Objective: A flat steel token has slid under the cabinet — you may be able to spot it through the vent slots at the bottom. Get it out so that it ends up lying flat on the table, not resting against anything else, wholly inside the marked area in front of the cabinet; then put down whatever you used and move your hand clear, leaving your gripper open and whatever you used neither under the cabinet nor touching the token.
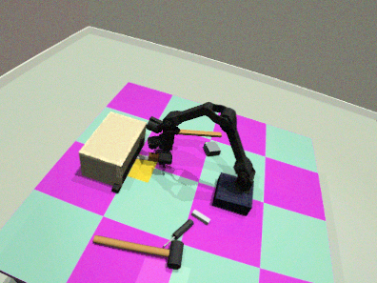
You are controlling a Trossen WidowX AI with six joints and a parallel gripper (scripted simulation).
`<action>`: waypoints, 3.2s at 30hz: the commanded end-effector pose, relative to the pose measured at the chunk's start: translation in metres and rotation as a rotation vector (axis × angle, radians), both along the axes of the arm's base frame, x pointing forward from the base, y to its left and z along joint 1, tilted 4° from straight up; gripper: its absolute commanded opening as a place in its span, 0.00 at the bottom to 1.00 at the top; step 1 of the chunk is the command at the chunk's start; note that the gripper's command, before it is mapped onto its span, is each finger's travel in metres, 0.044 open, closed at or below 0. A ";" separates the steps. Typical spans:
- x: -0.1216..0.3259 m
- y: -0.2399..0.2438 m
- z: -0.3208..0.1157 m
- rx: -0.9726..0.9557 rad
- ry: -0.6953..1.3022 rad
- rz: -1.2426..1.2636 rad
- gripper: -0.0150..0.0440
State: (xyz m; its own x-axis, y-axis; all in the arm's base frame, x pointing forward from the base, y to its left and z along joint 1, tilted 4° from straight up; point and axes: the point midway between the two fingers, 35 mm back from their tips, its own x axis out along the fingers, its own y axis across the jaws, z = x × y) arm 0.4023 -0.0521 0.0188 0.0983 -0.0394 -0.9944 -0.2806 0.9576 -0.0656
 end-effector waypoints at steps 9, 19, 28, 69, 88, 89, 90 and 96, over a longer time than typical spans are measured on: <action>-0.004 0.017 -0.002 0.010 0.001 0.005 0.25; -0.007 0.027 -0.003 0.011 0.001 0.005 0.25; -0.010 0.035 -0.003 0.012 0.001 0.005 0.25; -0.034 0.034 -0.006 0.012 0.003 0.005 0.25; -0.054 0.028 -0.008 0.011 0.005 0.005 0.25; -0.055 0.027 -0.008 0.011 0.005 0.005 0.25; -0.056 0.027 -0.008 0.011 0.005 0.005 0.25; -0.062 0.025 -0.009 0.011 0.005 0.005 0.25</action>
State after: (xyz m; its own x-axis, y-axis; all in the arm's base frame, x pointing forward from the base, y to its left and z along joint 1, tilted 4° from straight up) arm 0.3451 -0.0259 0.0112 0.0938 -0.0294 -0.9952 -0.2798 0.9585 -0.0547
